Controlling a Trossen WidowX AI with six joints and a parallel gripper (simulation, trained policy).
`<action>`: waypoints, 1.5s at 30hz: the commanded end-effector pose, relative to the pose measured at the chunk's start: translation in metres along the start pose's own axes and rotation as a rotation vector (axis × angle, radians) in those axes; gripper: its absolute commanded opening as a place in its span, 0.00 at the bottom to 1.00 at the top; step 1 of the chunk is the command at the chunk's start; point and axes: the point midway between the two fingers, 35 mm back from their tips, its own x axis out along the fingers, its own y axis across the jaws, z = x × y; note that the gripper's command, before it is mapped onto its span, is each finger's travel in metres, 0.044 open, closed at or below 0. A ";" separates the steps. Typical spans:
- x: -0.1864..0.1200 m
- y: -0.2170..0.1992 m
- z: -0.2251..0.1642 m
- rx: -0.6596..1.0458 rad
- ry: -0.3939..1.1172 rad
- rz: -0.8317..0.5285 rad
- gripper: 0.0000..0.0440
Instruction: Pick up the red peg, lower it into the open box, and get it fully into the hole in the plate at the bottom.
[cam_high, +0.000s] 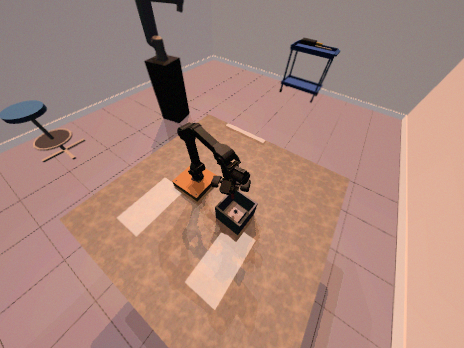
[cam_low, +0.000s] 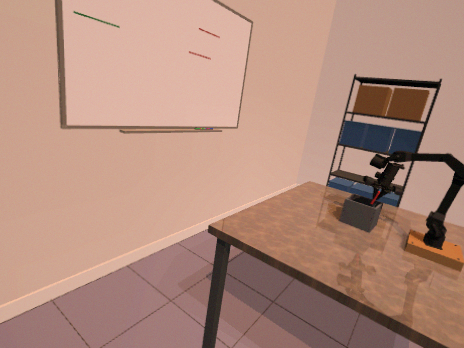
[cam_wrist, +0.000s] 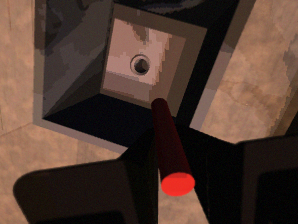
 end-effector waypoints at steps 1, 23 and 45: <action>0.009 0.000 0.008 0.001 0.006 -0.013 0.00; 0.064 0.009 0.031 -0.044 0.037 -0.022 0.00; 0.105 0.012 0.030 -0.138 0.087 -0.074 0.26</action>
